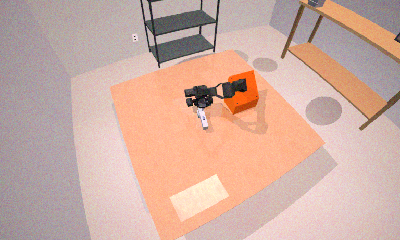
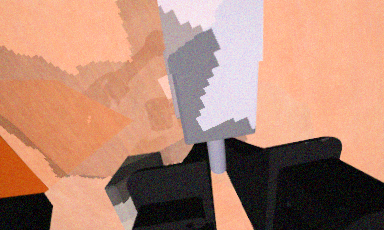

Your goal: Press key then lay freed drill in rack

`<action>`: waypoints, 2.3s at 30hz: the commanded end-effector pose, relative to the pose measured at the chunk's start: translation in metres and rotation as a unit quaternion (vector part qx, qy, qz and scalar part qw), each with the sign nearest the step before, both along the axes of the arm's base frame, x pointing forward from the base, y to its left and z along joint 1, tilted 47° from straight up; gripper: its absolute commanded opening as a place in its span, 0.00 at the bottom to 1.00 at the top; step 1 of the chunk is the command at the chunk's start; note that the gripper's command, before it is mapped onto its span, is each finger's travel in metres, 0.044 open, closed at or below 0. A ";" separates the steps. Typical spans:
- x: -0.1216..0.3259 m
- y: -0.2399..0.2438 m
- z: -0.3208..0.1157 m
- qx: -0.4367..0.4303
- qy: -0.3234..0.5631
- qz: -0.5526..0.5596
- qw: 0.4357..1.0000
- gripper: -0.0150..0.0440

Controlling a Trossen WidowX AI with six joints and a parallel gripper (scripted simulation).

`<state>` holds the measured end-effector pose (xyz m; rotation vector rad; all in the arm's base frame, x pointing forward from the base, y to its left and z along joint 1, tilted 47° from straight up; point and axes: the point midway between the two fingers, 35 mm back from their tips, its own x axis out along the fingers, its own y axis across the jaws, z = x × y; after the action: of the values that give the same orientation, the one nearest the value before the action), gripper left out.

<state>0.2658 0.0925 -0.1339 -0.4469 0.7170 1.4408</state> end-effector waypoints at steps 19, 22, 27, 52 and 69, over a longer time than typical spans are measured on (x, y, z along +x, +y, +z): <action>-0.005 -0.019 -0.023 0.001 0.003 -0.002 1.000 0.25; -0.006 -0.020 -0.024 0.001 0.003 -0.002 1.000 0.25; -0.007 -0.025 -0.029 0.001 0.003 -0.002 1.000 0.25; -0.007 -0.018 -0.028 0.001 0.003 -0.002 1.000 1.00; -0.004 -0.014 -0.025 0.002 0.003 -0.002 1.000 1.00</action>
<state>0.2616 0.0760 -0.1611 -0.4445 0.7219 1.4367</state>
